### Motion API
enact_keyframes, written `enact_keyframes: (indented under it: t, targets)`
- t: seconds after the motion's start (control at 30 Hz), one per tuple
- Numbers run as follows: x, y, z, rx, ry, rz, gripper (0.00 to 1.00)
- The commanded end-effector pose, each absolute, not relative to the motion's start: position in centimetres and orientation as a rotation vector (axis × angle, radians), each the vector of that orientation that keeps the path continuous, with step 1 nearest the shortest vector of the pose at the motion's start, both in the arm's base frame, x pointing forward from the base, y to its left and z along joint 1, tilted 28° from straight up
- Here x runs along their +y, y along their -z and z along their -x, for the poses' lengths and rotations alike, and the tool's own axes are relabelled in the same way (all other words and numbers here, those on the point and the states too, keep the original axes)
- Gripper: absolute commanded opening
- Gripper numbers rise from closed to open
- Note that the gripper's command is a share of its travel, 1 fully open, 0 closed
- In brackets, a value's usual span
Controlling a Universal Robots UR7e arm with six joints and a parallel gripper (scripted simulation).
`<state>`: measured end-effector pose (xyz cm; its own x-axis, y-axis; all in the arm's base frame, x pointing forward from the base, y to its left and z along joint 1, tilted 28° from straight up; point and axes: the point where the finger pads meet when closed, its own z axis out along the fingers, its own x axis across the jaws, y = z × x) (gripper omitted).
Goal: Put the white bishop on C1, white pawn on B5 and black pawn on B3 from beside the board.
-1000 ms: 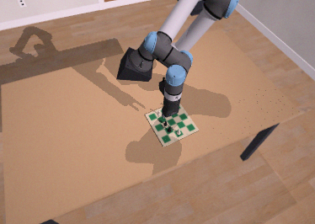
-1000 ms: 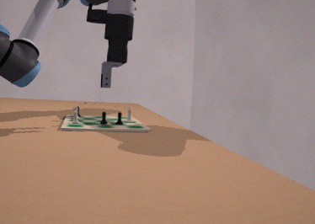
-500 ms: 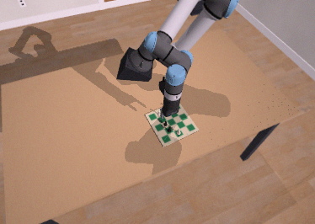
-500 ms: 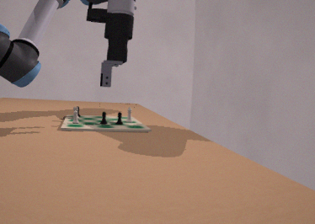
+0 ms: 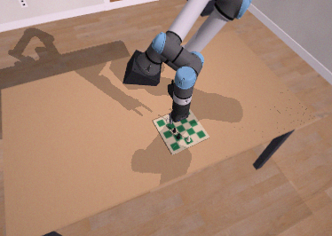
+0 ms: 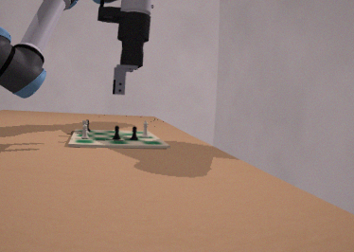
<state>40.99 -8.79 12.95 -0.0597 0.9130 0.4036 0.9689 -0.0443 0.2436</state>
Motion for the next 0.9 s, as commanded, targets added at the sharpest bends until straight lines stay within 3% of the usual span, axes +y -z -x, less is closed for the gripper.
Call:
enact_keyframes:
  t: [0.0, 0.43, 0.87]
  targets:
    - [-9.2, -13.8, -40.8, -2.087, 0.714, 2.070, 1.00]
    - [-11.5, -18.7, -39.5, -2.087, 0.714, 2.070, 1.00]
    - [-11.7, -19.3, -39.3, -2.087, 0.714, 2.070, 1.00]
